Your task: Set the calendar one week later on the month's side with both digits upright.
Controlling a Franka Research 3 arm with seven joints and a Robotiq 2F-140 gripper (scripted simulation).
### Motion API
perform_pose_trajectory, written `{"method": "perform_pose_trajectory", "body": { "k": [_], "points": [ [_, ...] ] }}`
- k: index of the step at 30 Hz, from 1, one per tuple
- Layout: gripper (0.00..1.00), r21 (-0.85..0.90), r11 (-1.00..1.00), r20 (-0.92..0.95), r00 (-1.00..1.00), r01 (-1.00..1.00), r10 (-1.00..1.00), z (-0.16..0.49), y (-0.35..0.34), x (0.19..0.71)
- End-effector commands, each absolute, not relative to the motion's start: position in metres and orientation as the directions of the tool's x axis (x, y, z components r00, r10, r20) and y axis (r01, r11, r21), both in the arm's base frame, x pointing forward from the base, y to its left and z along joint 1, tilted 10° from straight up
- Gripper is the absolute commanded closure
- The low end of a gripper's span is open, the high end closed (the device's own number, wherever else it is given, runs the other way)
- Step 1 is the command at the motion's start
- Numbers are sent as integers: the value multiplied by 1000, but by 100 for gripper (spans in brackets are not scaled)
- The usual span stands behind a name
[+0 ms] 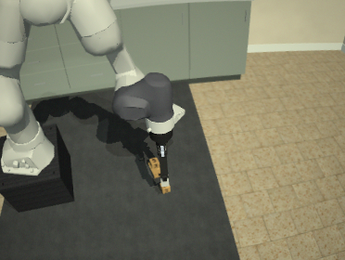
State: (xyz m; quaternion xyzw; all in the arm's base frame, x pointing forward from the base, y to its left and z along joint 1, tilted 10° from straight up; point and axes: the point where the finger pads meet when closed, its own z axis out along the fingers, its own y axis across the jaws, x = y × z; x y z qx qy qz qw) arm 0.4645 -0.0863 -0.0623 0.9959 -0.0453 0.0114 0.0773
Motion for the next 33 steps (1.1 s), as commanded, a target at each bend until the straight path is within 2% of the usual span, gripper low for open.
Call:
{"method": "perform_pose_trajectory", "body": {
  "k": [1, 23, 33],
  "points": [
    [0, 156, -952, 55, 965, -262, -257, -63, -88, 465],
    [0, 122, -767, 112, 776, -630, -620, -65, -89, 463],
    [0, 90, -592, 140, 599, -801, -788, -66, -90, 463]
  ]
}}
